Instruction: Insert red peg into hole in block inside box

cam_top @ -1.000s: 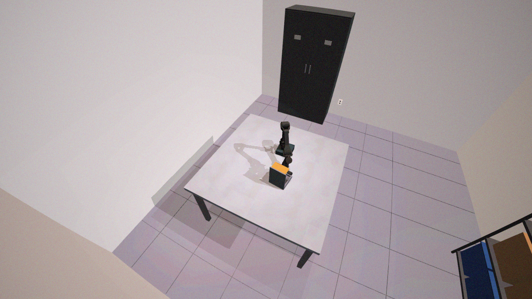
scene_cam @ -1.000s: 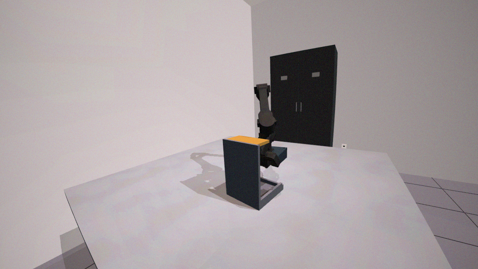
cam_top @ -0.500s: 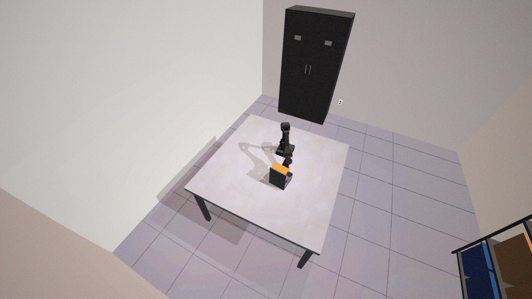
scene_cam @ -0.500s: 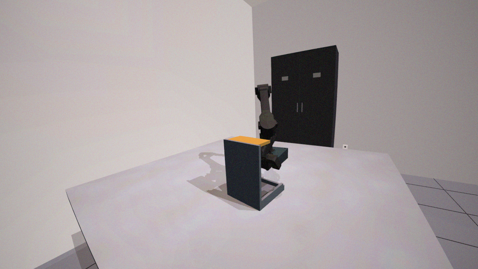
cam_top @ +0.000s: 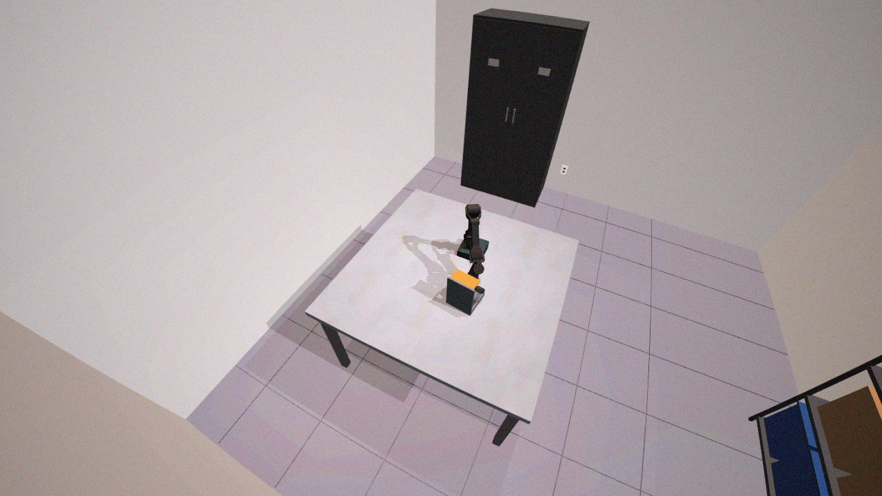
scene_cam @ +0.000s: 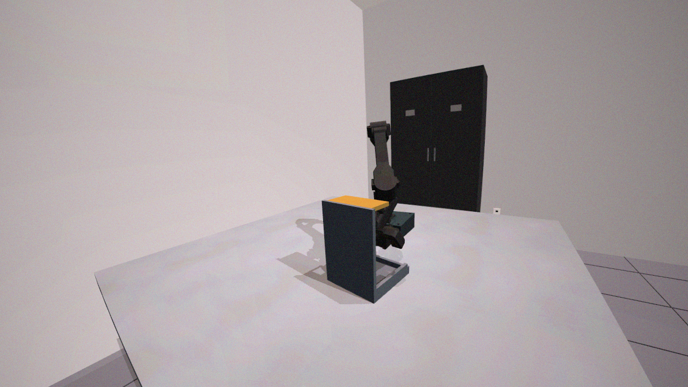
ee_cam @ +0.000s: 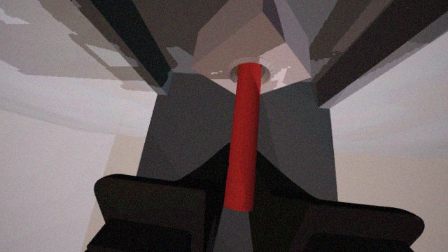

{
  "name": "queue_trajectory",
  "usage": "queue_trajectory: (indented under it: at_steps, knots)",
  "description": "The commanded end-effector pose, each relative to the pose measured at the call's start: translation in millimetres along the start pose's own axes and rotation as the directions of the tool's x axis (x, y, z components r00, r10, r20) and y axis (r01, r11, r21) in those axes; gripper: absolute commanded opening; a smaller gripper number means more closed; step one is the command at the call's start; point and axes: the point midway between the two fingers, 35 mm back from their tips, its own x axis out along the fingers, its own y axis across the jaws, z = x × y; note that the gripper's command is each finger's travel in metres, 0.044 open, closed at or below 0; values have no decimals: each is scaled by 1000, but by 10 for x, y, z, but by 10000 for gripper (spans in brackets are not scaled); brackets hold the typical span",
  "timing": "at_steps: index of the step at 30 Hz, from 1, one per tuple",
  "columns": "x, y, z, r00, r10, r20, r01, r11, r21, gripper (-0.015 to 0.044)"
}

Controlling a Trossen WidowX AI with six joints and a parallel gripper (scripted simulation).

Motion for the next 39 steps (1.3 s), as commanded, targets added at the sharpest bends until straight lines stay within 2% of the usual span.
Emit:
queue_trajectory:
  at_steps: [1, 39]
  knots:
    - [37, 4, 60, 1000, 0, 10, 0, 1000, -10, 0]
    - [96, 6, 130, 1000, 0, 10, 0, 1000, -10, 0]
